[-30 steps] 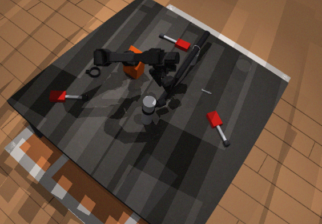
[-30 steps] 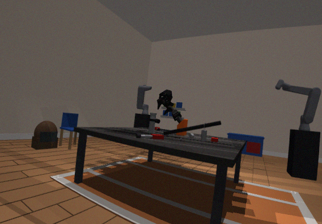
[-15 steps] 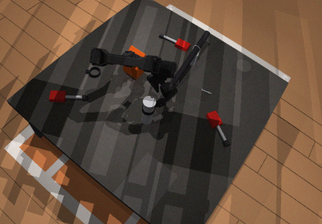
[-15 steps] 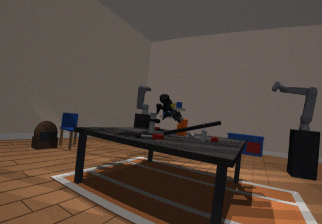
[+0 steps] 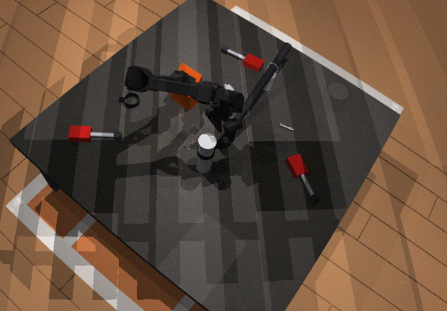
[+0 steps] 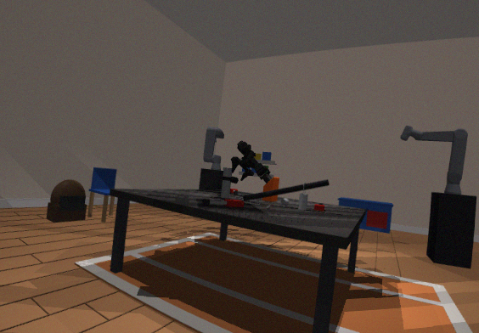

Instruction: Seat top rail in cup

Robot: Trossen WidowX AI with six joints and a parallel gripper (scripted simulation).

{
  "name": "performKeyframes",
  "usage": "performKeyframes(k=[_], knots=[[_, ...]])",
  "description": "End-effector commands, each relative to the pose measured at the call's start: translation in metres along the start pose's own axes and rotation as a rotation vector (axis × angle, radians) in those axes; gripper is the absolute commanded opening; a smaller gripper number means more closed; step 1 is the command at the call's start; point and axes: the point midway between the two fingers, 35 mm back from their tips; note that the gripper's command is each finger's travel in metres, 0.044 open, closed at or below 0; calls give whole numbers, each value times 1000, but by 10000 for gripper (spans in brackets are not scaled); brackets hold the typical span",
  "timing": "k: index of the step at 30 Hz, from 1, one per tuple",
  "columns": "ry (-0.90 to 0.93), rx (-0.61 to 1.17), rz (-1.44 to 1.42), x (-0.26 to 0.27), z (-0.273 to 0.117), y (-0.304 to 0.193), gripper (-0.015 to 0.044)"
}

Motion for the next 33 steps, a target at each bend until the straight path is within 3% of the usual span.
performKeyframes(k=[1, 33], knots=[[8, -4, -9, 3, 7, 2, 440], [-5, 3, -11, 3, 57, -3, 440]])
Point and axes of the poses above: the point midway between the two fingers, 35 mm back from their tips, its own z axis out along the fingers, its own x axis across the jaws, y = z × x, and after that the axes turned 2 degrees about z, right-handed
